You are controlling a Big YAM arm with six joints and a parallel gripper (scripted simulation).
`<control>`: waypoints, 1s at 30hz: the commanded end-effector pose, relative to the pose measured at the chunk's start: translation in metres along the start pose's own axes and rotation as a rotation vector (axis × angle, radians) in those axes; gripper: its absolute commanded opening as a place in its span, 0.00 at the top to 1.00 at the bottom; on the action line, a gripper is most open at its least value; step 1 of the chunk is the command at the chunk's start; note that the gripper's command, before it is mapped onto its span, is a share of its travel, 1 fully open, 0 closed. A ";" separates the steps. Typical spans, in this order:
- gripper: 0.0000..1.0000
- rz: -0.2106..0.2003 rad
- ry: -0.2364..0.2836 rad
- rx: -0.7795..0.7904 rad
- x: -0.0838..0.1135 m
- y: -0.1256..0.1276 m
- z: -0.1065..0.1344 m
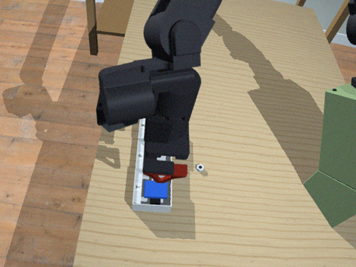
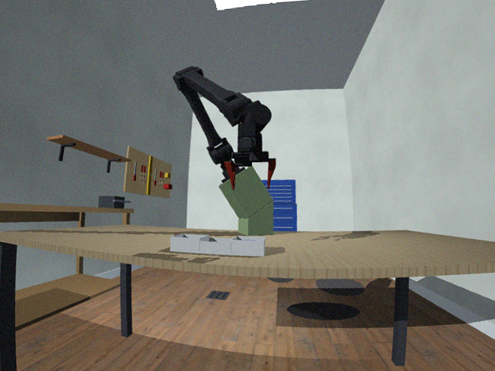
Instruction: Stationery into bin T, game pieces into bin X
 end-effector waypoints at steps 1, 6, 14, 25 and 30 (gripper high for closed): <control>0.00 -0.010 -0.031 -0.020 0.026 0.003 -0.010; 0.00 -0.016 -0.043 -0.029 0.050 0.003 -0.016; 0.00 0.008 0.012 -0.025 0.043 -0.003 -0.004; 0.00 0.006 0.010 -0.014 0.041 -0.001 -0.001; 0.00 0.006 0.009 -0.016 0.039 -0.001 -0.002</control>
Point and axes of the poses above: the point where the finger pads meet when closed, its own x axis back along the fingers, its own y axis across the jaws, z = x × y, the point moved 9 cm from there along x, back along the fingers, and after that the axes turned 1 degree about x, right-handed, at the moved point
